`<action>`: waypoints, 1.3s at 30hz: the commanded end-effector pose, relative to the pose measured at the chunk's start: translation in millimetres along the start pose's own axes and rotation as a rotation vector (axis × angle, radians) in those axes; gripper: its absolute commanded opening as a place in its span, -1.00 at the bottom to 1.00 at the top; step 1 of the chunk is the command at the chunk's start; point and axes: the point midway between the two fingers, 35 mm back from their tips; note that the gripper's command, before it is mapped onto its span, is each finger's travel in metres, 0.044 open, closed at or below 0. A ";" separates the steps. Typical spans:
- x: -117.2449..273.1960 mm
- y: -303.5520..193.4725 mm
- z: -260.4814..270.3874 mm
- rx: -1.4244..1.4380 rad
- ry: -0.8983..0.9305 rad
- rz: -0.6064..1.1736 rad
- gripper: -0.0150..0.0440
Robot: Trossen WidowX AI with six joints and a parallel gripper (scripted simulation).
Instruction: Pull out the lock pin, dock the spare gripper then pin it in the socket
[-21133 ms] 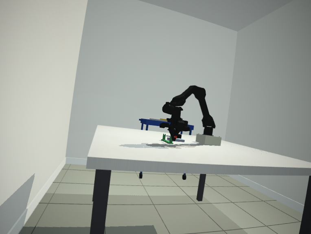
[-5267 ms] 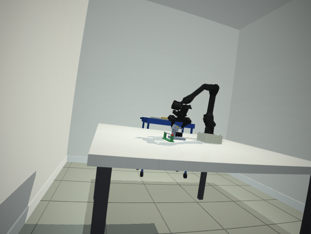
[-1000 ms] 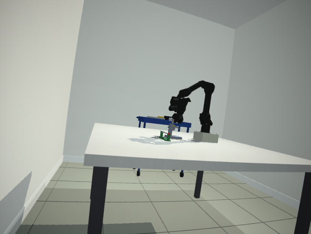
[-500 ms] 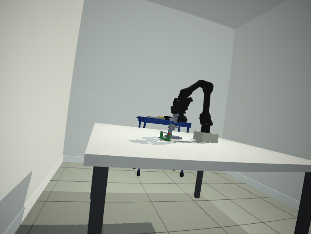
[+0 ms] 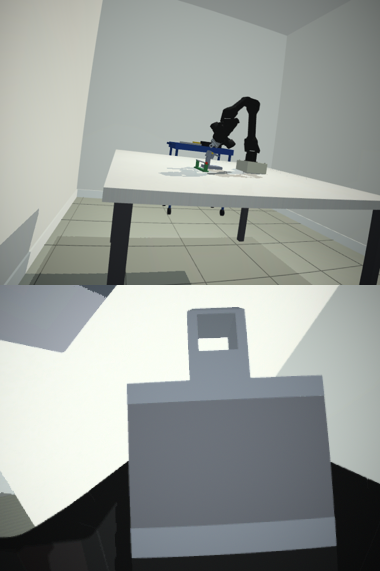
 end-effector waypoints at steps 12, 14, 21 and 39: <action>34.9 10.8 -0.2 0.608 -0.190 -0.001 -0.49; 39.1 12.1 0.2 0.677 -0.213 0.004 -0.49; 40.6 12.5 0.4 0.702 -0.221 0.006 -0.49; 27.9 24.4 9.2 0.708 -0.225 -0.005 -0.49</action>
Point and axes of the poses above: the point midway between the two fingers, 35 mm back from their tips, its own x axis back along the fingers, its own z axis across the jaws, y = z × x, and after that the axes turned 8 degrees about -x, right-handed
